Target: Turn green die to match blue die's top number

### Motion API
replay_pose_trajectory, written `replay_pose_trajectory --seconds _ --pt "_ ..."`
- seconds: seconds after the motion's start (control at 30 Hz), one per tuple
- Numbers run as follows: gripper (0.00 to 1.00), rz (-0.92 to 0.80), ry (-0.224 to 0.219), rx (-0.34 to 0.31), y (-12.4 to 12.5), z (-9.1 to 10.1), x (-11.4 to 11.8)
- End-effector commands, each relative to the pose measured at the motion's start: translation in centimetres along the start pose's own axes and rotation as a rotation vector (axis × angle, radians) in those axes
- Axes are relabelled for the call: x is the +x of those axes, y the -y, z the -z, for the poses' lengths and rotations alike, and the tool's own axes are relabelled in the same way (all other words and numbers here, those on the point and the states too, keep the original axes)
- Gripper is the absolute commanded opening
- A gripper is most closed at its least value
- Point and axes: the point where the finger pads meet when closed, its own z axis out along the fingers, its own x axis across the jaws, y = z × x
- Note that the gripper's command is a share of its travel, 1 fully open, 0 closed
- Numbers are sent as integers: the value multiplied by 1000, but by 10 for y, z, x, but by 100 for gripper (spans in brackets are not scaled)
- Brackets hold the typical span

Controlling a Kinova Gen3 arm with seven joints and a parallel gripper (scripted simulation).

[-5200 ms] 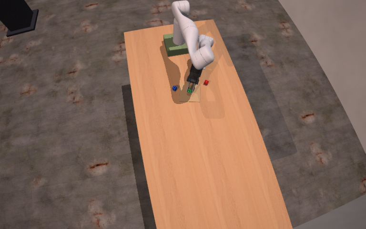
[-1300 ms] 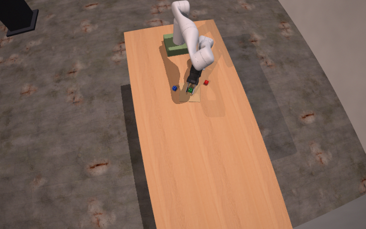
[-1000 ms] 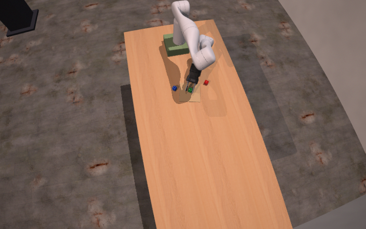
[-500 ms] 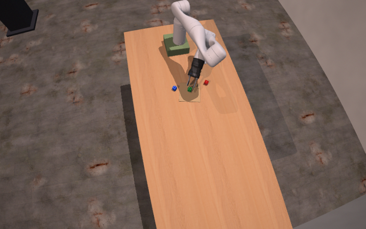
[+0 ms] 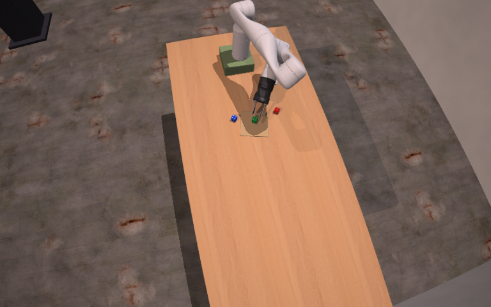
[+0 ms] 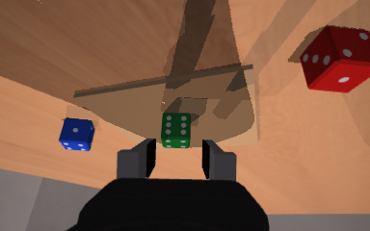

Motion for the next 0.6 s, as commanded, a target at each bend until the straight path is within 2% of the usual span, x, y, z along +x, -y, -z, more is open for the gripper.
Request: replay_pose_trajectory --seconds 0.0,0.2,0.37,0.43,0.57 --pt "79 0 5 -1 -1 -1 -1" --pt "79 15 36 3 -2 -3 -7" --pt "79 36 82 13 -3 -7 -17" --pt "79 36 82 13 -3 -7 -17" --pt "79 58 133 28 -3 -10 -27"
